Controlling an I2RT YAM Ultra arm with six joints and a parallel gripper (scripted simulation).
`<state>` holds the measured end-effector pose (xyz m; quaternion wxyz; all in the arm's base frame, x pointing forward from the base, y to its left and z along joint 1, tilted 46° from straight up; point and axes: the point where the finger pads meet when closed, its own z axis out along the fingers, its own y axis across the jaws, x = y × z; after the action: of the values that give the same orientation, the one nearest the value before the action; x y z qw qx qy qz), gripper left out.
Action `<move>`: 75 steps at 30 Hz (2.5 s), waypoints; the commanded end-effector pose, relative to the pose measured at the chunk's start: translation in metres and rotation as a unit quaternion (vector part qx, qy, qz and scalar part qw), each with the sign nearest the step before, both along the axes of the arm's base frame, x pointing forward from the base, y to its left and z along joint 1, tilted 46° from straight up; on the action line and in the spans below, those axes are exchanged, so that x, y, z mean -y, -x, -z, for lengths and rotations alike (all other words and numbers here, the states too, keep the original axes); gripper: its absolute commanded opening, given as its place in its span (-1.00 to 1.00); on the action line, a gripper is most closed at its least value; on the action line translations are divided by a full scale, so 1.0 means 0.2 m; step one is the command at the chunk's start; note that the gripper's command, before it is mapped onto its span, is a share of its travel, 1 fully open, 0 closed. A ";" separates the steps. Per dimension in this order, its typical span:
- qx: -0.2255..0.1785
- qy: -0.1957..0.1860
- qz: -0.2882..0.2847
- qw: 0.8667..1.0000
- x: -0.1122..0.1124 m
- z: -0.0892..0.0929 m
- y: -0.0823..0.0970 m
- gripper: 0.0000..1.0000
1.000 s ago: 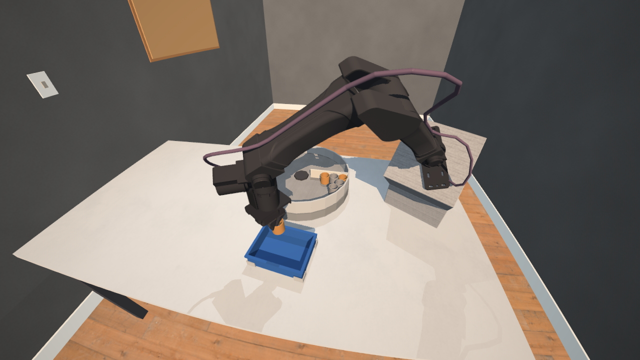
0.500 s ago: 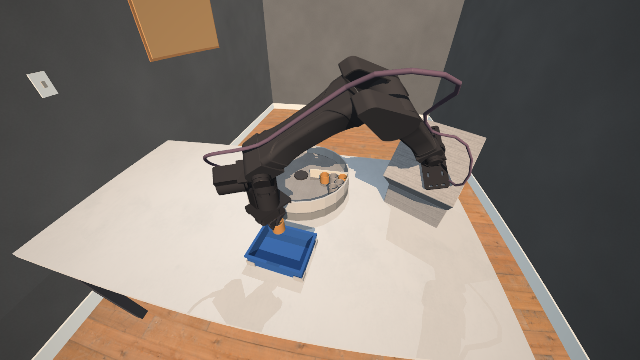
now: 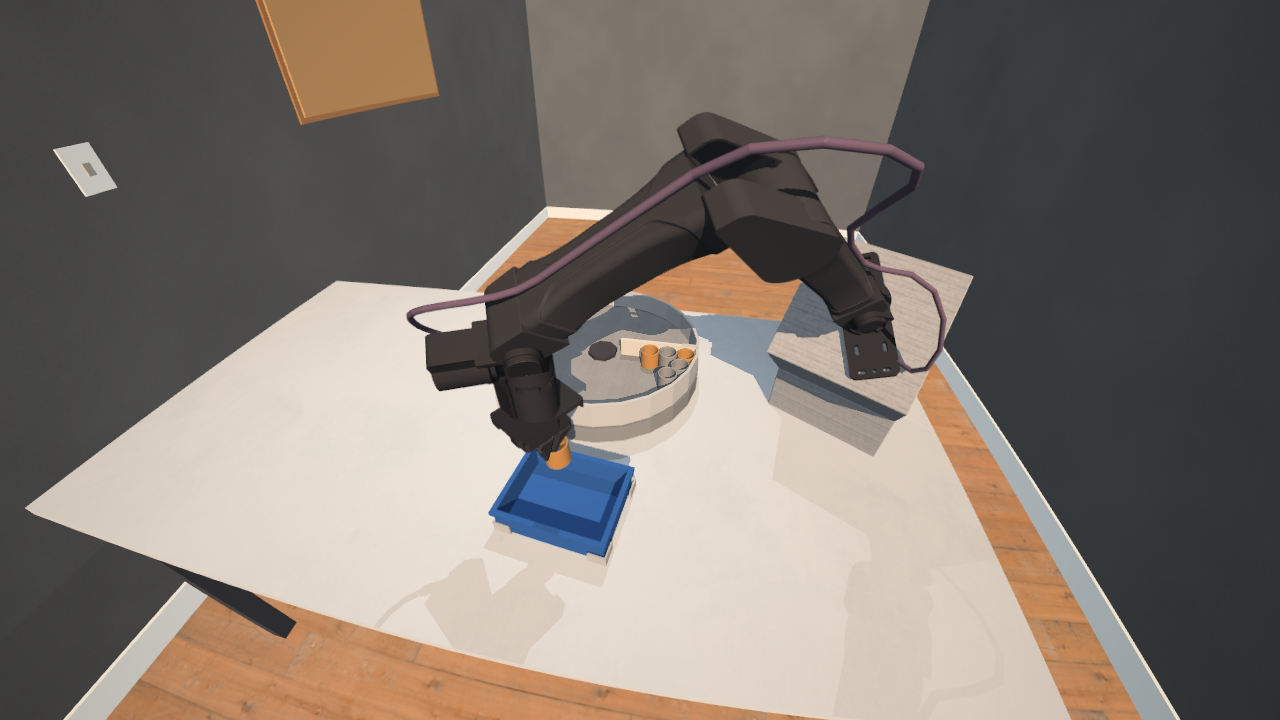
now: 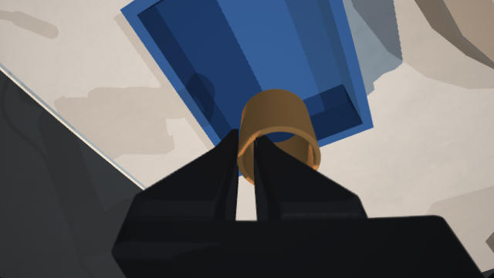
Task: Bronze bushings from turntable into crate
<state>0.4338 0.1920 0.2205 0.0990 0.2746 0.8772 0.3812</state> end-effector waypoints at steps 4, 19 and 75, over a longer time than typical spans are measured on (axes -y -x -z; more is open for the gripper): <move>0.006 0.002 0.012 1.000 0.03 -0.06 -0.02 -1.00; 0.019 0.000 0.014 1.000 0.03 -0.11 0.00 -1.00; 0.023 -0.004 0.015 1.000 -0.18 0.13 -0.16 -1.00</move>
<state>0.4561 0.2375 0.1737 0.0948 0.2748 0.8785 0.3791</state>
